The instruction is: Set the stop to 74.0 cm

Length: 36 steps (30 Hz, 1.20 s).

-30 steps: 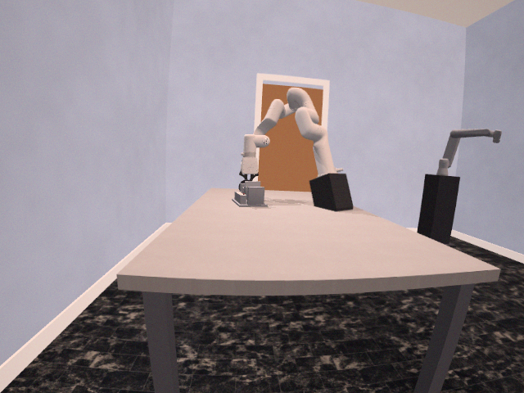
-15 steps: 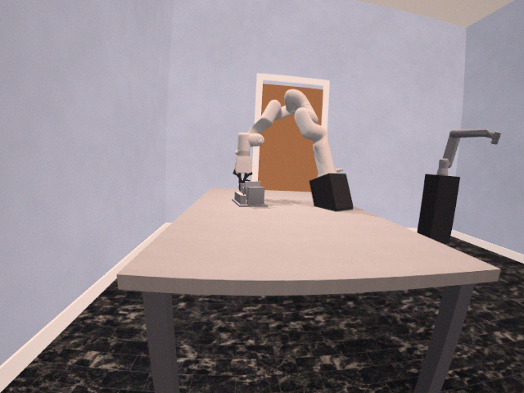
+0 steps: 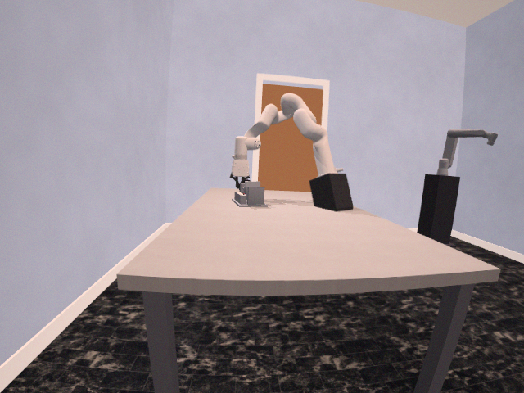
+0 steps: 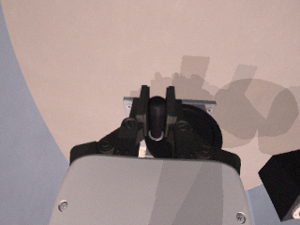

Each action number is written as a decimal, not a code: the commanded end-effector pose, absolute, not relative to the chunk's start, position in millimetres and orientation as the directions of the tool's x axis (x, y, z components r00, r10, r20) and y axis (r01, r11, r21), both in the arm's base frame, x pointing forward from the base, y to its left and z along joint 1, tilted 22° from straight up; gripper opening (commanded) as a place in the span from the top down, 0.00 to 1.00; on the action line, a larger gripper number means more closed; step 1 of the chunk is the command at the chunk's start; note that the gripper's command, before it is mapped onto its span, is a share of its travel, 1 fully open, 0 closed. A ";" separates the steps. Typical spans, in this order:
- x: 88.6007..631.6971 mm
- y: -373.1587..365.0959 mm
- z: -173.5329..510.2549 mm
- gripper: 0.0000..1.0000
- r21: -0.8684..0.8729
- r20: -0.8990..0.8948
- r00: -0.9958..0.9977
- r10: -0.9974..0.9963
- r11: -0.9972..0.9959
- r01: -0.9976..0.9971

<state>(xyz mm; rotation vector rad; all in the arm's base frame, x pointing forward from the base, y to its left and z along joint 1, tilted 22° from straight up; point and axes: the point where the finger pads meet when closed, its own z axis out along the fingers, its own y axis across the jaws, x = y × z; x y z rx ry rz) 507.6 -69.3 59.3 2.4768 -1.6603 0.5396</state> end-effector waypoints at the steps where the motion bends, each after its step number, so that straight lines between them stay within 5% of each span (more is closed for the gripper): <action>1: 510.0 -71.4 52.1 0.94 -0.103 0.352 0.338 -0.873 -0.395 -0.913; 36: 457.8 -99.1 33.6 0.94 -0.103 0.352 0.338 -0.873 -0.395 -0.913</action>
